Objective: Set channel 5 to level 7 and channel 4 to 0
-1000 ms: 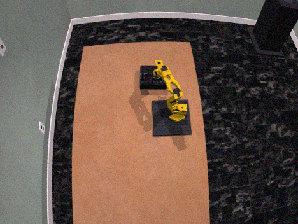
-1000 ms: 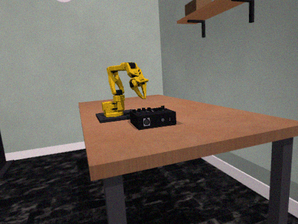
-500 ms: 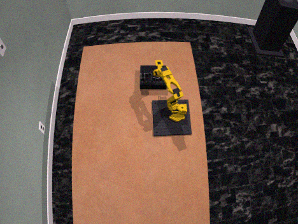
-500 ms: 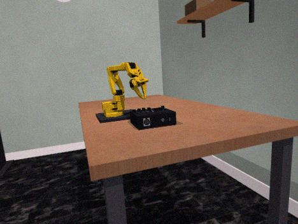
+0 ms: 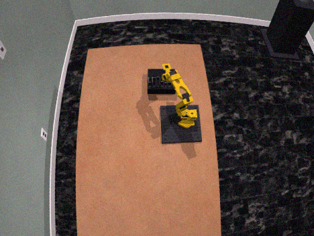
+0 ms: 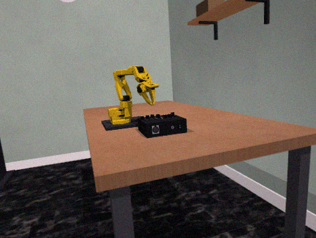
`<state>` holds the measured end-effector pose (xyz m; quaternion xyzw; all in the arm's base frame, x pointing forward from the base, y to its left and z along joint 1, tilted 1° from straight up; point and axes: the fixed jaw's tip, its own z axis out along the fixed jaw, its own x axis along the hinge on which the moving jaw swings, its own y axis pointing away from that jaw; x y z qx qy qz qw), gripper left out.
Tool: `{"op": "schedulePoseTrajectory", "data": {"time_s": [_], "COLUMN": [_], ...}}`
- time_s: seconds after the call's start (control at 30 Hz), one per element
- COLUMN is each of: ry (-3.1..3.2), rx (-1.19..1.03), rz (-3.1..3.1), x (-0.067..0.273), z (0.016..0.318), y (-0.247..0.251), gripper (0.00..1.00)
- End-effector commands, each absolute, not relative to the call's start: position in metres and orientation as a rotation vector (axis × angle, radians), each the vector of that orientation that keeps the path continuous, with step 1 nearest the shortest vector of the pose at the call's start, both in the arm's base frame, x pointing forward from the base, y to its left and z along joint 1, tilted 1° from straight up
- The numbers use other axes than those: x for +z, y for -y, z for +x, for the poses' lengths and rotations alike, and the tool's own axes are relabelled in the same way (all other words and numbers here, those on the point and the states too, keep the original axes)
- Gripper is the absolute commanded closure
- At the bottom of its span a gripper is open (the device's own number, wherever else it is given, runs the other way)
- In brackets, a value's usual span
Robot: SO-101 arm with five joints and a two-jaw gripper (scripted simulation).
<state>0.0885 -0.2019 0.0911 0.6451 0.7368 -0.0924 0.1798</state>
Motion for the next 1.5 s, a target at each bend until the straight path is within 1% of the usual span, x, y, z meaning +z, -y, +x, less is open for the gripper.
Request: {"op": "schedulePoseTrajectory", "data": {"time_s": [0.0,0.4,0.9,0.97,1.47], "ry": [-2.172,-2.476,-2.914,-2.914,-3.086], "rx": [-0.267,-0.283,-0.234,-0.234,-0.142], "rz": [1.744,1.453,0.772,0.772,0.203], "x": [0.093,0.093,0.094,0.094,0.097], "z": [0.091,0.088,0.082,0.082,0.076], "y": [0.2,0.194,0.183,0.183,0.176], "gripper": [1.0,1.0,1.0,1.0,1.0]}}
